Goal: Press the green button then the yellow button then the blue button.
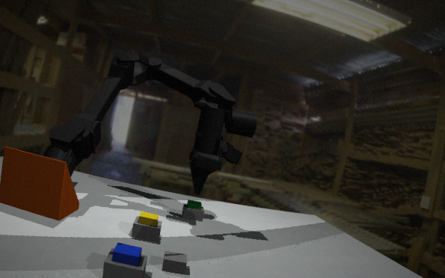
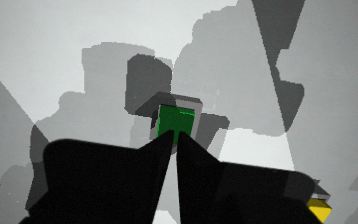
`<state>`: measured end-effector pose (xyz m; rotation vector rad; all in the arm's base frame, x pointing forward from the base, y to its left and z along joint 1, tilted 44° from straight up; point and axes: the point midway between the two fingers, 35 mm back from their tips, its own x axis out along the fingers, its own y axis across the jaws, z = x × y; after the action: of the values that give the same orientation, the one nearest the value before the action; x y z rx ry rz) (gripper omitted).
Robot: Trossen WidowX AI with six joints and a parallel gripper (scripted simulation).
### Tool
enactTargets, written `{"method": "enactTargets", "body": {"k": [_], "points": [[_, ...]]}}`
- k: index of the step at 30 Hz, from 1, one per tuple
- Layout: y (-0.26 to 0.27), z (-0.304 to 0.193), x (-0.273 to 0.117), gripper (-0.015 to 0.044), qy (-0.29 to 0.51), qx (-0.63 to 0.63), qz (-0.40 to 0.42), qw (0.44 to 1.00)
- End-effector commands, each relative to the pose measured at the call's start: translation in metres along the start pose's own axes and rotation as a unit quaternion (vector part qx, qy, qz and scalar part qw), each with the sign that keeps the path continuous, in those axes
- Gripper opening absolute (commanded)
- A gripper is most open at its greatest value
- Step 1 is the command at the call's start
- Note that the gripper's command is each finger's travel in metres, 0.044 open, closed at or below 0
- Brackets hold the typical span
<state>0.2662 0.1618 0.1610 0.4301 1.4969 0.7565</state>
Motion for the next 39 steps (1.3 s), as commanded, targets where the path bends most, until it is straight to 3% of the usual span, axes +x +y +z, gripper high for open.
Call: {"method": "enactTargets", "body": {"k": [1,14,34,39], "points": [[0.001,-0.001,0.007,0.0020,0.003,0.002,0.002,1.000],[0.001,-0.002,0.027,0.0020,0.002,0.002,0.003,1.000],[0.001,-0.002,0.027,0.0020,0.002,0.002,0.003,1.000],[0.001,-0.002,-0.005,0.0020,0.003,0.003,0.002,1.000]]}}
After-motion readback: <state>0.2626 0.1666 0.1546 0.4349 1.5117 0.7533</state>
